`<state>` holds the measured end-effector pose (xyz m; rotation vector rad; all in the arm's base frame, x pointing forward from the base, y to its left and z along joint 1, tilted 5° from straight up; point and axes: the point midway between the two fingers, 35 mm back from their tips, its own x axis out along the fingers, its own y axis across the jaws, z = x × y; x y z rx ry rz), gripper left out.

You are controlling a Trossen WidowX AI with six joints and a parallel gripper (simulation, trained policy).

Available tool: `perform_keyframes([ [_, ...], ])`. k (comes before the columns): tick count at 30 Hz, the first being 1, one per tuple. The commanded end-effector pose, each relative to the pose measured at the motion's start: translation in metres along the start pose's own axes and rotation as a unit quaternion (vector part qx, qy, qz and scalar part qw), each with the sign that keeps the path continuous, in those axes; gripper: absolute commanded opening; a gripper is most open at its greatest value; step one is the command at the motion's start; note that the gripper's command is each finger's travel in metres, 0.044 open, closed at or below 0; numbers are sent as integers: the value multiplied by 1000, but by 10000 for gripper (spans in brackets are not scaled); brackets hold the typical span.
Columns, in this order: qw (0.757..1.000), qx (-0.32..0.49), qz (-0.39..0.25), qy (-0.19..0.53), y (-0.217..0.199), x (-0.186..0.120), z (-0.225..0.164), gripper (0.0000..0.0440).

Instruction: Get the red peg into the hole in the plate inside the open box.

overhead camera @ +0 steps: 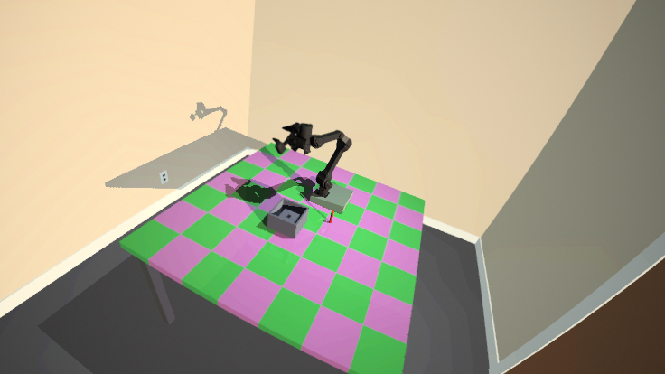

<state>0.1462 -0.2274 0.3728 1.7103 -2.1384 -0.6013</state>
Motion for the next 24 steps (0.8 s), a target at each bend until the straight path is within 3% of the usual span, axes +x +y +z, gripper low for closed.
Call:
perform_keyframes([
  [1,1000,-7,-10,5,-4,-1,-3,419],
  [3,999,-23,-35,18,-13,-3,-8,440],
  [12,980,-110,-148,78,-55,-33,-29,440],
  [24,918,-246,-272,153,-102,-86,-26,440],
])
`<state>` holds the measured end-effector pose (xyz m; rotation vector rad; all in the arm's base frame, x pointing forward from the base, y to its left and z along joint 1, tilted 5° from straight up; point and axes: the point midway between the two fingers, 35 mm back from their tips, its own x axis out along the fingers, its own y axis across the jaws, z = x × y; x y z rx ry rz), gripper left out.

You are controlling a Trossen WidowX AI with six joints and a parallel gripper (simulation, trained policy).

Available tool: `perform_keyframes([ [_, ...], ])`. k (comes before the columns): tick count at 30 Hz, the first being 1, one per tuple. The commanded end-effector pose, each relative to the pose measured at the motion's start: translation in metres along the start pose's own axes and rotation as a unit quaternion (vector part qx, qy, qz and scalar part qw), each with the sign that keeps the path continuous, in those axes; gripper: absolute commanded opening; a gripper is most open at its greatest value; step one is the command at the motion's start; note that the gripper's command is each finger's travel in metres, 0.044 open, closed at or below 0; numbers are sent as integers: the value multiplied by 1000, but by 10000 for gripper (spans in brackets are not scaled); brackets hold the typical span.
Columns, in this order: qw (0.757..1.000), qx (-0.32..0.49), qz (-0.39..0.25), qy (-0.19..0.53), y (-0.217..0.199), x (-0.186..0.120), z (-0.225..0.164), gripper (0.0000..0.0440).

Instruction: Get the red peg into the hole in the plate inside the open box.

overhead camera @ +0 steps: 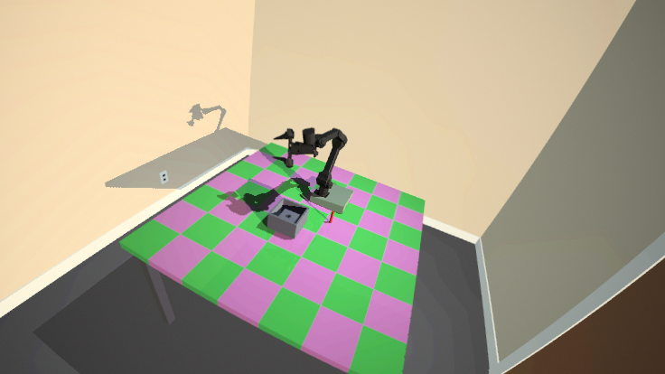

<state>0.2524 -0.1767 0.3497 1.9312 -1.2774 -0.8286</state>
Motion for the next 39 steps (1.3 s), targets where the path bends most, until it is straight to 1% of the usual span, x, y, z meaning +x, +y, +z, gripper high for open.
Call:
perform_keyframes([
  [1,998,-49,-42,23,-20,-8,-9,440],
  [5,990,-99,-83,48,-41,-19,-15,440],
  [10,975,-161,-133,80,-66,-35,-21,440],
  [14,957,-211,-171,105,-85,-49,-23,440],
  [19,928,-272,-216,135,-109,-68,-22,440],
  [24,892,-333,-258,163,-132,-89,-17,440],
  [29,850,-391,-299,189,-153,-110,-9,440],
  [34,801,-447,-338,211,-172,-131,4,440],
  [39,746,-500,-375,228,-188,-152,20,440],
])
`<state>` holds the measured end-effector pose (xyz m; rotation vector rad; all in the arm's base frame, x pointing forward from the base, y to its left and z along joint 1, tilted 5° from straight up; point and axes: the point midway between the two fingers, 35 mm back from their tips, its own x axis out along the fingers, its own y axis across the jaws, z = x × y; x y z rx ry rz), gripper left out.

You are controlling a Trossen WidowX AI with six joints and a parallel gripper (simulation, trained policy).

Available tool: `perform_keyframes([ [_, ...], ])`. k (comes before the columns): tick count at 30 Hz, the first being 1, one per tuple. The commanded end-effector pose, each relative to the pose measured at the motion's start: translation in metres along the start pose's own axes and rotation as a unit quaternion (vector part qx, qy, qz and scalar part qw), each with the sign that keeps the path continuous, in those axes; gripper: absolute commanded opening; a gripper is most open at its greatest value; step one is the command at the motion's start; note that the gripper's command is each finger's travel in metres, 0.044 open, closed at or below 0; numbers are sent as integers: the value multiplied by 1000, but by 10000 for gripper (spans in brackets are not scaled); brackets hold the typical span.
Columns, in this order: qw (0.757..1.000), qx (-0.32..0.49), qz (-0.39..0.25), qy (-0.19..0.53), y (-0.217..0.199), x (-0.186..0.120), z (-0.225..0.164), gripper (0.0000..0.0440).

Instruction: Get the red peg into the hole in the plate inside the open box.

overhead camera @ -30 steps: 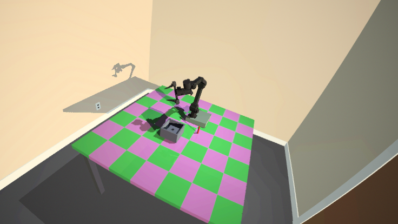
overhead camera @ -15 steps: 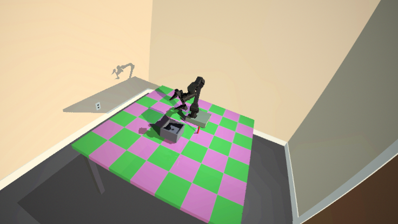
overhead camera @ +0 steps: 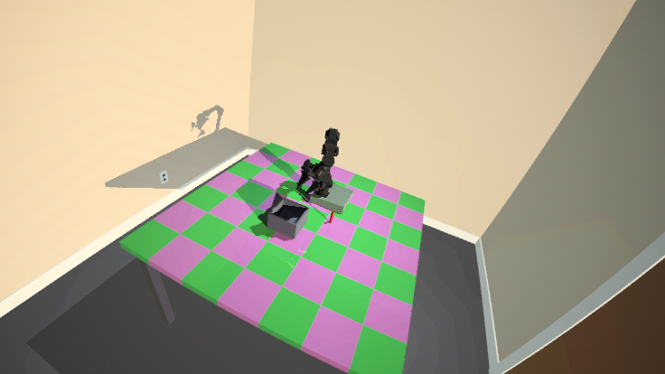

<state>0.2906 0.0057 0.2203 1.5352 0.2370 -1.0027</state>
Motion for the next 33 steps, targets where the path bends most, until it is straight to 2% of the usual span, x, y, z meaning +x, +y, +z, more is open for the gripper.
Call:
perform_keyframes([
  [1,998,-52,-41,17,-21,0,-12,440],
  [9,979,-152,-129,47,-68,-4,-28,440],
  [19,935,-258,-231,73,-124,-5,-37,440],
  [33,894,-324,-292,101,-177,13,-49,440],
])
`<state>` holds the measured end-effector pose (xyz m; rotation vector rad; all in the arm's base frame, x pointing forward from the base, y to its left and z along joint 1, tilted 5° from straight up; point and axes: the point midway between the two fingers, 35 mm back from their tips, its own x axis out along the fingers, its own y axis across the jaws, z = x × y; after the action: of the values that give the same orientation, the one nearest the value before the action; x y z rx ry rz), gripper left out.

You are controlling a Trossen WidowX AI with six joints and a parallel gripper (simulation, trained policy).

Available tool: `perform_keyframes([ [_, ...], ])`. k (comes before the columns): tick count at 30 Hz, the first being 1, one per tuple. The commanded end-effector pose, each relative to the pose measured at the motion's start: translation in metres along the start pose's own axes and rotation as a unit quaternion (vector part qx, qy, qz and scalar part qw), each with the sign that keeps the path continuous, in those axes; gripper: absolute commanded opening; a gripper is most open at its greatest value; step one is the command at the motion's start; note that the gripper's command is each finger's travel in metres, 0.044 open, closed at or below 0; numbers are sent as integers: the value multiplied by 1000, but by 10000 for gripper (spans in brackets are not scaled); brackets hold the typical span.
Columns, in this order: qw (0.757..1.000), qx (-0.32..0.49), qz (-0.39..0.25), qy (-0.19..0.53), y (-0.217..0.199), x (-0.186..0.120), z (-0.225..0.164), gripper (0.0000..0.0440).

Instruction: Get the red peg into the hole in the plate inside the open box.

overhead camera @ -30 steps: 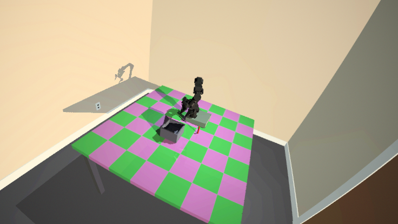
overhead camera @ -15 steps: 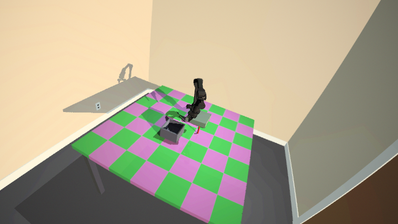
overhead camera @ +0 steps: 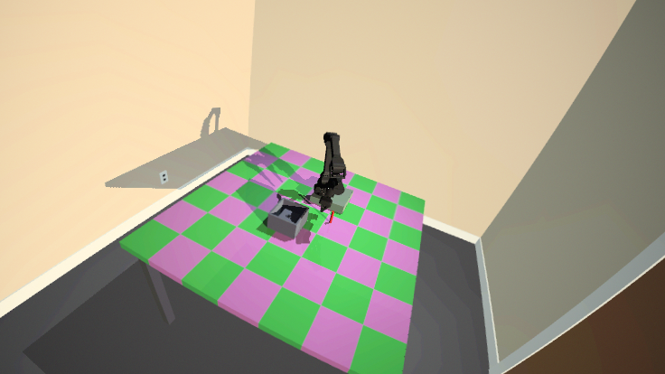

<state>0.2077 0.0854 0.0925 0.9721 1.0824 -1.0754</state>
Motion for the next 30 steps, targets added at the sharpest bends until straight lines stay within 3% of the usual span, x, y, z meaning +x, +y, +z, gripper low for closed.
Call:
perform_keyframes([
  [1,1000,-19,-11,9,-5,14,-9,440],
  [17,996,-72,6,44,-18,72,-43,426],
  [21,996,-80,-4,51,-25,80,-48,356],
  [30,991,-106,-27,81,-32,79,-53,122],
])
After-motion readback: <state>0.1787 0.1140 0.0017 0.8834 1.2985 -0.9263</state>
